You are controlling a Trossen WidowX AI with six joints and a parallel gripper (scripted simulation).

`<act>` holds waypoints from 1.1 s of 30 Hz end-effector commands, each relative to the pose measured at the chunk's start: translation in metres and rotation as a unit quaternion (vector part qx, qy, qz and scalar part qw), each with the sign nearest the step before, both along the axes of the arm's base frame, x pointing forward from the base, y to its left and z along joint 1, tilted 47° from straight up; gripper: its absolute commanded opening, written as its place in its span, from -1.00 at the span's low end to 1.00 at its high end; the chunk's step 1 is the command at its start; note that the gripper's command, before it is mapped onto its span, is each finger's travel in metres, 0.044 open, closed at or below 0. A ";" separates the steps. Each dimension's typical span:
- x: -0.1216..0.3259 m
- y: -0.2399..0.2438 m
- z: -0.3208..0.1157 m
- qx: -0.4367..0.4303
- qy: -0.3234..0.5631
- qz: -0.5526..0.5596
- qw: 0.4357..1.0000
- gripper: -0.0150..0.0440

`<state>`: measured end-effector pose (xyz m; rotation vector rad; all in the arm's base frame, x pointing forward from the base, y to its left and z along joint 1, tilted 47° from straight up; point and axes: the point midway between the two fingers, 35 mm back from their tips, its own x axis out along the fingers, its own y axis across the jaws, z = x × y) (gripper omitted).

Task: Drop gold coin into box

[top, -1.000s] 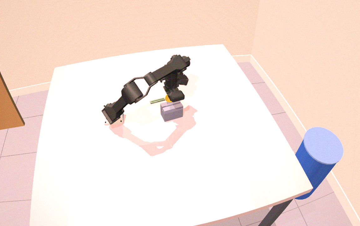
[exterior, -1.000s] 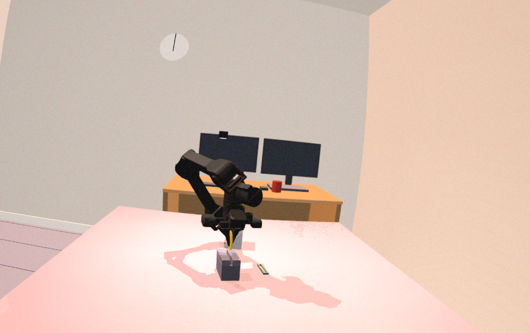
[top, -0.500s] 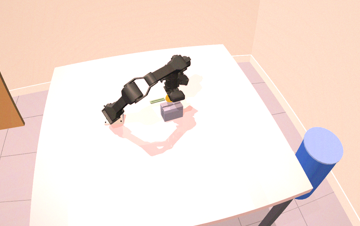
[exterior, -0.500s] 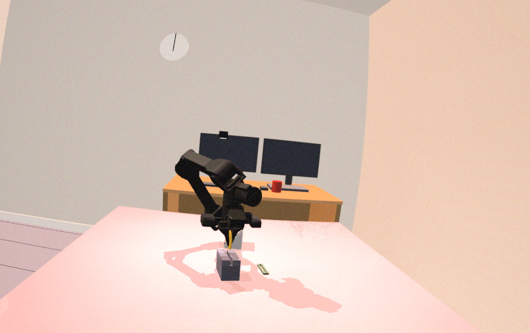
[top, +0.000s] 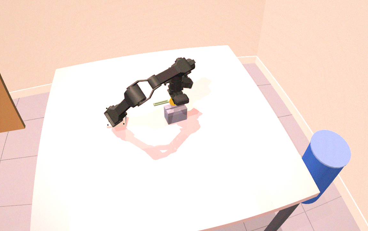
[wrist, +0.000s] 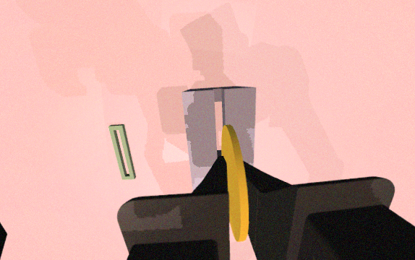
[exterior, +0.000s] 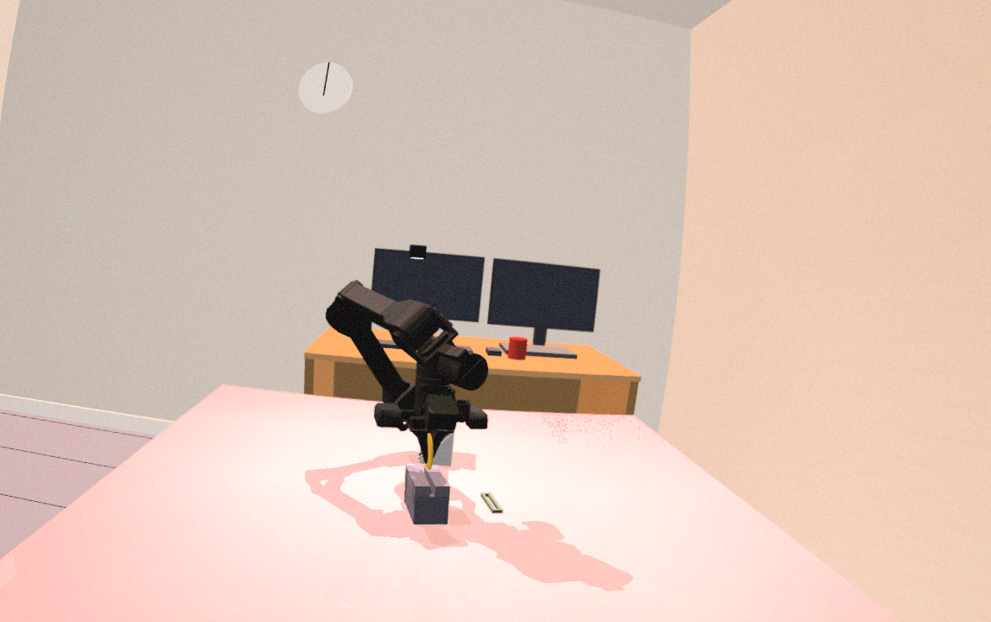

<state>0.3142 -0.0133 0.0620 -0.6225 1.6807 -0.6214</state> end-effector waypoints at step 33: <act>-0.002 -0.007 -0.007 0.000 0.000 0.000 1.000 0.05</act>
